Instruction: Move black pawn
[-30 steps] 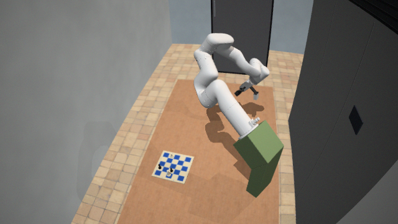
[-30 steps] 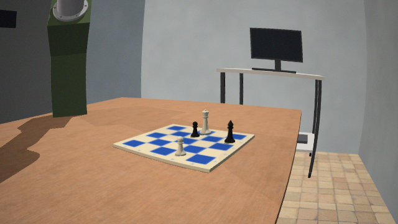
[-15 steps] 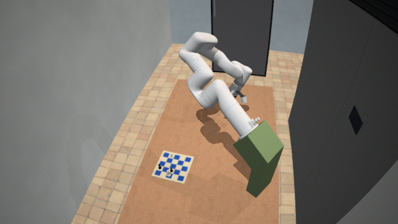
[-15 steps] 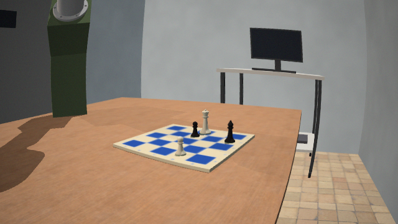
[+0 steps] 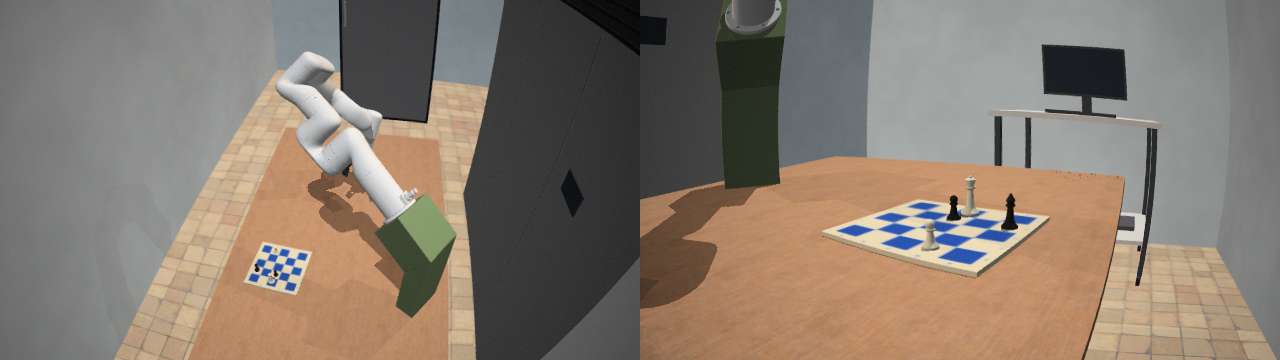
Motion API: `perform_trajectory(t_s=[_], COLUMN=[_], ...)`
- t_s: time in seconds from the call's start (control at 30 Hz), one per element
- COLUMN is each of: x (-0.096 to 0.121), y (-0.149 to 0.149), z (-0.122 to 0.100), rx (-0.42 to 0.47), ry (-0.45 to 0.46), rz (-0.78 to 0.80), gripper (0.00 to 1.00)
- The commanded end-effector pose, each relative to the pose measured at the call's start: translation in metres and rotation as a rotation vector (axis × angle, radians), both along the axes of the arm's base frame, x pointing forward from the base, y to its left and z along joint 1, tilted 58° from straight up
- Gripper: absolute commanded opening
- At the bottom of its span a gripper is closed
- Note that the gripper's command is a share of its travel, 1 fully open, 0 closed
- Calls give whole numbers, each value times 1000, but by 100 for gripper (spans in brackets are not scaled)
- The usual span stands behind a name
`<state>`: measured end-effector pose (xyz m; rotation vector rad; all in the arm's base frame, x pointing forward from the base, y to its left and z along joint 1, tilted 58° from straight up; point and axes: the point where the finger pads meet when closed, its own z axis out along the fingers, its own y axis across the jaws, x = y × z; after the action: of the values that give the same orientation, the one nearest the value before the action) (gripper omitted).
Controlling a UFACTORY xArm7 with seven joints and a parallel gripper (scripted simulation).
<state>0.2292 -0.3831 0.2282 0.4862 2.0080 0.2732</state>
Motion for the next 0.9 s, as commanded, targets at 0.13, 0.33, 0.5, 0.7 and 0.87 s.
perform_trajectory(t_s=[0.13,0.33,0.5,0.7,0.87], x=[26,59,81,103,137], y=[24,54,75,95,125], z=[-2,-4,-6,-8,-10], rx=[130,281,382,484,640], ry=[96,197,268,338,439], rz=[11,34,48,63,88], gripper=[100,100,100,100,100])
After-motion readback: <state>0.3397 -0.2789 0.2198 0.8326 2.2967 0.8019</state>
